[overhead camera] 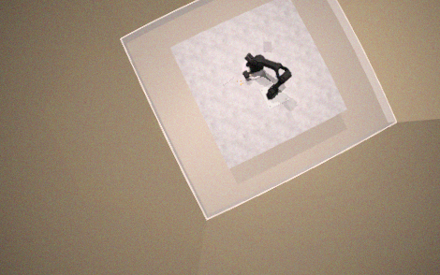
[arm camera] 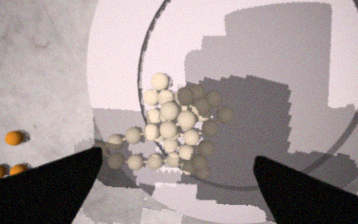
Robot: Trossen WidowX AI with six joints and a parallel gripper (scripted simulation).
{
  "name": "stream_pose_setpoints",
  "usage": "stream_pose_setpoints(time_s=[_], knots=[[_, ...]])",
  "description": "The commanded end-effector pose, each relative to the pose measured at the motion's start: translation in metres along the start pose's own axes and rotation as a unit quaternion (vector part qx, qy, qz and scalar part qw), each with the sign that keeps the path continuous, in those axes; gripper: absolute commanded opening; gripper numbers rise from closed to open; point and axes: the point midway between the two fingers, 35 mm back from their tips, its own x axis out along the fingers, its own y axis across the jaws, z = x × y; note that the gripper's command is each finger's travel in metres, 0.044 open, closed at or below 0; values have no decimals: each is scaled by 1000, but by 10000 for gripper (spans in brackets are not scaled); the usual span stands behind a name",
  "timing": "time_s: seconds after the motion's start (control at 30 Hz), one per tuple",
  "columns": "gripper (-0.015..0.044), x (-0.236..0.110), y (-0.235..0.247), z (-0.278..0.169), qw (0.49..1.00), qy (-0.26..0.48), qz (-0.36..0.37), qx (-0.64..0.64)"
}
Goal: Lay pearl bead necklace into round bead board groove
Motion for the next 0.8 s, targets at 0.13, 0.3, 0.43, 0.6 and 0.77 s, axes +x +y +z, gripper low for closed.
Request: stream_pose_setpoints(time_s=[0.13, 0.3, 0.43, 0.6, 0.77], knots=[[440, 0, 0, -1, 1000, 2, 1, -1], [440, 0, 0, -1, 1000, 2, 1, -1], [440, 0, 0, -1, 1000, 2, 1, -1], [361, -2, 4, 0, 998, 2, 2, 62], [230, -11, 18, 1, 961, 3, 2, 275]])
